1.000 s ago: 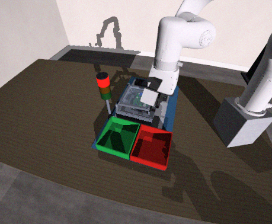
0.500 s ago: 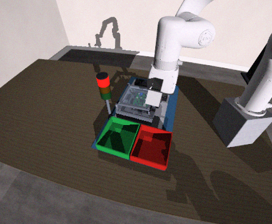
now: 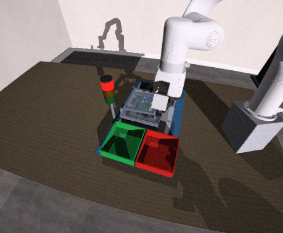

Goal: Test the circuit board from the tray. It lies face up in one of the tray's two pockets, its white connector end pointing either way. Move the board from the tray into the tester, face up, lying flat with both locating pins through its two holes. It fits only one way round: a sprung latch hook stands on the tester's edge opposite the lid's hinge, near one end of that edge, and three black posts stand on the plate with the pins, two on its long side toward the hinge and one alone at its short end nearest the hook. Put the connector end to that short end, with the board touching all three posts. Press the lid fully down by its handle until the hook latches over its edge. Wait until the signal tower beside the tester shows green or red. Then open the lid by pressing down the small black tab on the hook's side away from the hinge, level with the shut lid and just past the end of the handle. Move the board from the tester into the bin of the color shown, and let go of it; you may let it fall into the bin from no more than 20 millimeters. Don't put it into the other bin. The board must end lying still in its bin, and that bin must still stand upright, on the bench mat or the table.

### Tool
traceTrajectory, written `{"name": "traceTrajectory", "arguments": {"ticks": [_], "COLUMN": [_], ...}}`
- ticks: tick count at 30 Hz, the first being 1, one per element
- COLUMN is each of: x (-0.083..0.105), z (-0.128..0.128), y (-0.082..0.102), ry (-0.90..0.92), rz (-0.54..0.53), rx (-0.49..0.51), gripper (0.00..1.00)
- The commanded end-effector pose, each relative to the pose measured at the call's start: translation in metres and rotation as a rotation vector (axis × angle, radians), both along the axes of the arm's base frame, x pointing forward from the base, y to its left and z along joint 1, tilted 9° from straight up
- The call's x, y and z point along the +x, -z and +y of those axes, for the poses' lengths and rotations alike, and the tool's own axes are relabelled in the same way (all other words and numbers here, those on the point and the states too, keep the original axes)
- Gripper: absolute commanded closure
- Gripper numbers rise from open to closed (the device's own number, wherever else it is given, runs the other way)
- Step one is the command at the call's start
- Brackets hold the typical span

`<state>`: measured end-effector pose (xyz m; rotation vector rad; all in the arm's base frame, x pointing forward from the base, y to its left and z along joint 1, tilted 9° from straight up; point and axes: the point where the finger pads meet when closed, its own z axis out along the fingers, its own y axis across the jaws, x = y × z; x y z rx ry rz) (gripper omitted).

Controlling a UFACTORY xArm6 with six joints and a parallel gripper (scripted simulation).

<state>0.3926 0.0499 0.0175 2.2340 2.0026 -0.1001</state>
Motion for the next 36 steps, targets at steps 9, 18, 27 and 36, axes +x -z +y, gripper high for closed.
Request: {"name": "traceTrajectory", "arguments": {"ticks": [9, 18, 27, 36], "x": [0.001, 0.001, 0.001, -0.002], "z": [0.000, 0.000, -0.001, -0.021], "y": [-0.001, -0.001, -0.001, -0.004], "ry": [0.000, 0.000, 0.000, 0.000], "rz": [-0.004, -0.004, -0.004, -0.004], "rx": [0.001, 0.001, 0.001, 0.001], "gripper": [0.73, 0.73, 0.73, 0.73]}}
